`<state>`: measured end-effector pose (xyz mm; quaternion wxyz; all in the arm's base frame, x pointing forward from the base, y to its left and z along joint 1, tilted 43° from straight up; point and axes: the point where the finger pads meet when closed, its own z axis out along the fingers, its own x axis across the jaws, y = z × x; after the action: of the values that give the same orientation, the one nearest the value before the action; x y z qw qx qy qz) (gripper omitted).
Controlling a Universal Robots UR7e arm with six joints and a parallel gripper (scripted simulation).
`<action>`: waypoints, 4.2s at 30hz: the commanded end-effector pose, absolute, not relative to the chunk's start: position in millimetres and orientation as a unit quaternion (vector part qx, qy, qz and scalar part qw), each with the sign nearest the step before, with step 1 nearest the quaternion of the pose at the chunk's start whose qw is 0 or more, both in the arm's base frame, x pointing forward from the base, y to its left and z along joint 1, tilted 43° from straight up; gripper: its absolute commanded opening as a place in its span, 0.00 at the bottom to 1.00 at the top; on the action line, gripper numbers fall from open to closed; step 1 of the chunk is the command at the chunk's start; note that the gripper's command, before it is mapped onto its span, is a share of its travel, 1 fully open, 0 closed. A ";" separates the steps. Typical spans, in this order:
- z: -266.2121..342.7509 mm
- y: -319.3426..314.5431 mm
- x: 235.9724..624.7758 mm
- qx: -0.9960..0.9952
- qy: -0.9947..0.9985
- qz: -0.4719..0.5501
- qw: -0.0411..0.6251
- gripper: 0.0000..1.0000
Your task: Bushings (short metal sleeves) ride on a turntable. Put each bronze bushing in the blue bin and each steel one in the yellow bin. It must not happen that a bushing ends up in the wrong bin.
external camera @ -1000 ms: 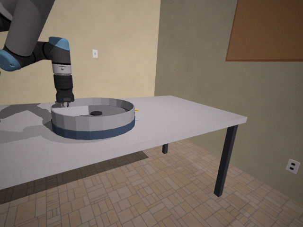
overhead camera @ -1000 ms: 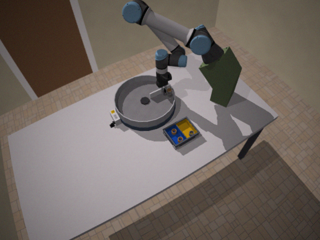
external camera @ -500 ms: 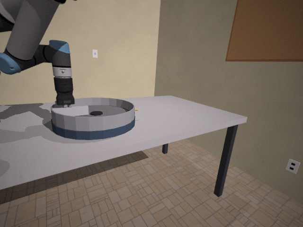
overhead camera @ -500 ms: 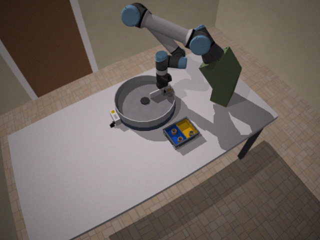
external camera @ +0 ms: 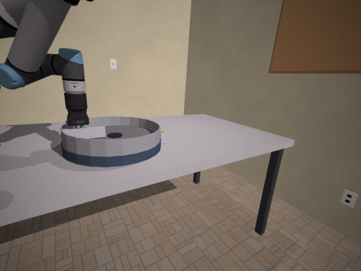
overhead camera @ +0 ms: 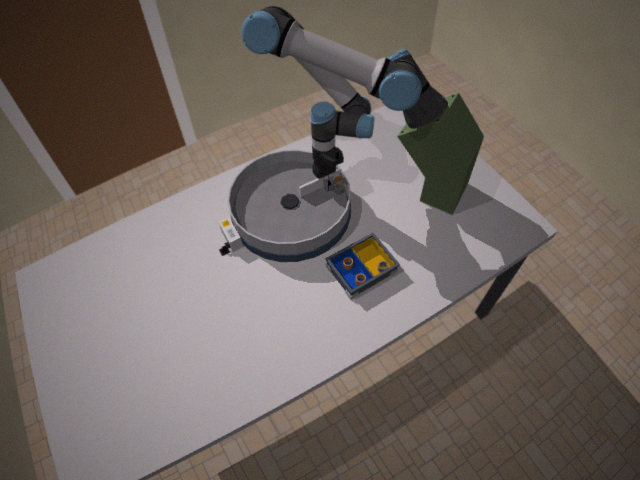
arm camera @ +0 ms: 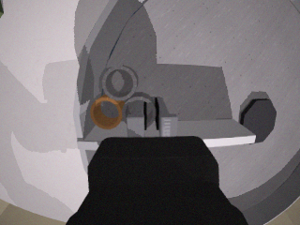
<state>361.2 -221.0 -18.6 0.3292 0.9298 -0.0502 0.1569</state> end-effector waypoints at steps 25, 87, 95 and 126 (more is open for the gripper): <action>-18.3 -220.9 361.3 0.930 -0.050 0.157 0.329 0.00; -9.4 -213.3 358.3 0.930 -0.050 0.157 0.329 0.00; -8.7 -212.7 358.1 0.930 -0.050 0.157 0.329 0.00; -2.5 -207.4 355.9 0.930 -0.050 0.157 0.329 0.00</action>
<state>356.1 -208.2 -3.7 0.3292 0.9299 -0.0503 0.1562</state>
